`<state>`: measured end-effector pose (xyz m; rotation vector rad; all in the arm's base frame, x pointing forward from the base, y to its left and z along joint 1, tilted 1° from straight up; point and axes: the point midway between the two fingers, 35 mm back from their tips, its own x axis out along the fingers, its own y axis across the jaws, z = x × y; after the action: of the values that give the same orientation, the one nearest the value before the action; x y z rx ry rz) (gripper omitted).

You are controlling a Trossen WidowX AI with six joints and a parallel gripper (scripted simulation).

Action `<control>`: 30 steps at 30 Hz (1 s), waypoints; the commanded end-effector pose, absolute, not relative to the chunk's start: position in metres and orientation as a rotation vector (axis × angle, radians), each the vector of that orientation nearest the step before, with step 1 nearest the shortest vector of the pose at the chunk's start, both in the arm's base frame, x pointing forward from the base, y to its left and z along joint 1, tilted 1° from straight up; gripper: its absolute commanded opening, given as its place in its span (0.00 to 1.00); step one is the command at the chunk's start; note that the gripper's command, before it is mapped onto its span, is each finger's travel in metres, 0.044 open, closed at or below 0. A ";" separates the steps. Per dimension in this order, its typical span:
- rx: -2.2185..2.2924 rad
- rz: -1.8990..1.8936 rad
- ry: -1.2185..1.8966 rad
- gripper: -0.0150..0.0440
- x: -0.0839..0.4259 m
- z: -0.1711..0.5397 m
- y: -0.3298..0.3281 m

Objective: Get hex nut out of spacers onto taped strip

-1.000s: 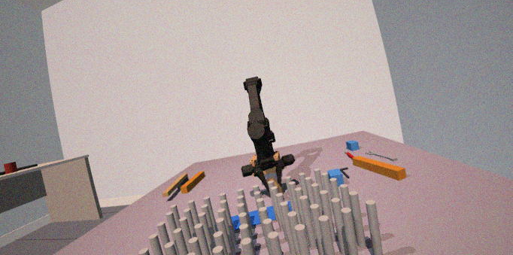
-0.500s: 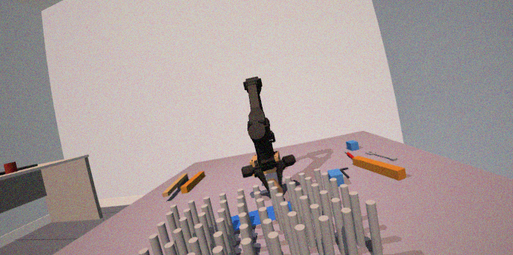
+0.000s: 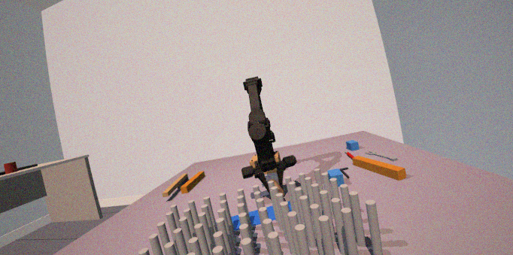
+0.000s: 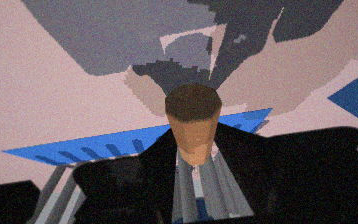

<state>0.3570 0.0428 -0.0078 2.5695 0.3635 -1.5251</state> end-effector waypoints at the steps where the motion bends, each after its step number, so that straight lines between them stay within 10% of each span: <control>1: 2.581 -1.510 0.356 0.25 0.363 -0.004 0.043; 30: 2.583 -1.507 0.356 0.25 0.375 -0.007 0.047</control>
<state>0.3720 0.0470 -0.0078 2.5732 0.3635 -1.5185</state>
